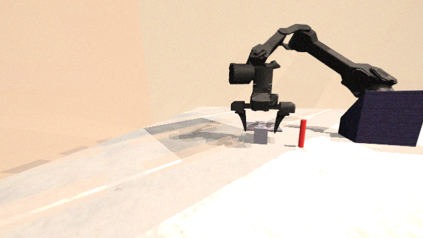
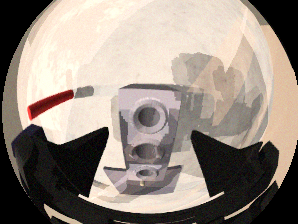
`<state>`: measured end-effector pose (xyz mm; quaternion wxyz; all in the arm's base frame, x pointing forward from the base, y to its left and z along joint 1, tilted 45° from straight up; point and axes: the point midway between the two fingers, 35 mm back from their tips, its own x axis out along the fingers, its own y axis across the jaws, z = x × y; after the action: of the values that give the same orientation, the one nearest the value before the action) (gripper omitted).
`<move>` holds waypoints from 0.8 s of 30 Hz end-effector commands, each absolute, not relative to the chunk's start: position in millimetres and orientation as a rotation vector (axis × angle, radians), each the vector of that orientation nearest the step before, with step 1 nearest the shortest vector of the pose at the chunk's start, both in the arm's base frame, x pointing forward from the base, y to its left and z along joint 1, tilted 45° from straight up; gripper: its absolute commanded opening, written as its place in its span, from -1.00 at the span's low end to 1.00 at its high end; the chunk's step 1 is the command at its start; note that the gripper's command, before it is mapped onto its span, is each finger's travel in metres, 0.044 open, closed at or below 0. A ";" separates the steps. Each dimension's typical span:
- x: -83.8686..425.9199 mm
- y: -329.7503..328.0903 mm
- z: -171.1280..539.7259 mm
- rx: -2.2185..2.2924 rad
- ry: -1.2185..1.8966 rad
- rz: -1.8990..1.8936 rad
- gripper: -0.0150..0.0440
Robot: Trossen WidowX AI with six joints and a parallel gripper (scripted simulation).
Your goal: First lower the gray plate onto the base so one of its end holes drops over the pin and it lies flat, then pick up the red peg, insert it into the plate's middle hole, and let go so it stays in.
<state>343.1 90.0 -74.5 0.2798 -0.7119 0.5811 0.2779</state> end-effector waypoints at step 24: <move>342.5 76.5 -86.1 -1.914 1.572 0.748 -0.25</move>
<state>342.4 77.8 -85.9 0.2757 -0.7108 0.5842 0.2783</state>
